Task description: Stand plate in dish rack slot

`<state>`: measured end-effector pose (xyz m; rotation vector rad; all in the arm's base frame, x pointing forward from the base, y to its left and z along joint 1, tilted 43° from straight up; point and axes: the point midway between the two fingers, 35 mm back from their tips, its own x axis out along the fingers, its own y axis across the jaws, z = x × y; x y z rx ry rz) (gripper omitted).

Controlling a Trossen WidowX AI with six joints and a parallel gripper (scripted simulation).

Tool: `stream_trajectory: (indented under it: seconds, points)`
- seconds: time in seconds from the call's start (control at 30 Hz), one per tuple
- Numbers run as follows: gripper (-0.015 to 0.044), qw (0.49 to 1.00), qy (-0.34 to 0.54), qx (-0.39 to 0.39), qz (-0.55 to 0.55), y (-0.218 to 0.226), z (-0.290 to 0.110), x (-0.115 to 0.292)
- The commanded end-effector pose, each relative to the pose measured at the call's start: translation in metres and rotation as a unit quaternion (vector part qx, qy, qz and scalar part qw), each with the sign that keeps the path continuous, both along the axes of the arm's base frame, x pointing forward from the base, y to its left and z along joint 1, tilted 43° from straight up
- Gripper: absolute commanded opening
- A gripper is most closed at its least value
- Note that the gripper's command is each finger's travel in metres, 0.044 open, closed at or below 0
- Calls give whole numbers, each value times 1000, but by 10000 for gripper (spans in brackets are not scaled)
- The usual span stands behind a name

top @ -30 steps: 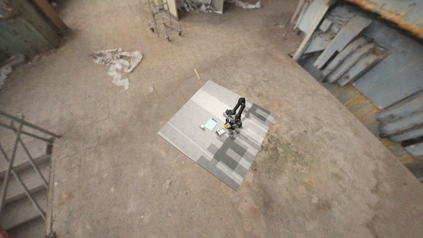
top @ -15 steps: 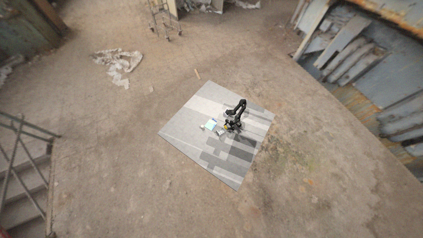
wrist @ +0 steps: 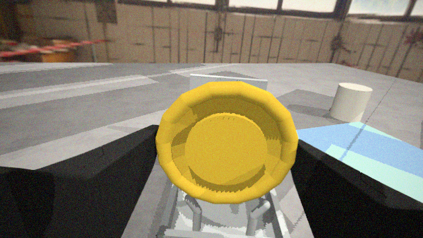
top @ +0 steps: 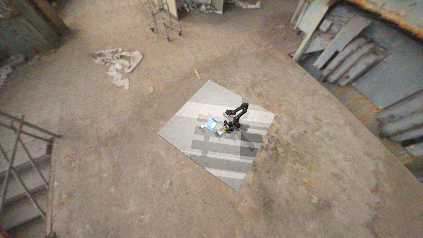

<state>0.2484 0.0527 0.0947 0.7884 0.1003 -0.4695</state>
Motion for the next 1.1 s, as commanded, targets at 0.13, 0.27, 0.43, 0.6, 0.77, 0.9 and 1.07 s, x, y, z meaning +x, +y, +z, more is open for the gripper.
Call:
stream_trajectory:
  seconds: [0.13, 0.27, 0.43, 0.6, 0.77, 0.9, 1.07]
  points:
    - [0, 1000, 2, -3, 0, -3, -6, 5]
    - [0, 1000, 1, -1, -1, -6, -9, 12]
    - [0, 1000, -1, 0, -1, -5, -12, 14]
    - [0, 1000, -3, 2, -2, 6, -25, 15]
    - [0, 1000, 2, 0, 2, 4, -23, 14]
    - [0, 1000, 2, 0, 2, 4, -23, 14]
    - [26, 1000, 1, 1, 2, 4, -23, 15]
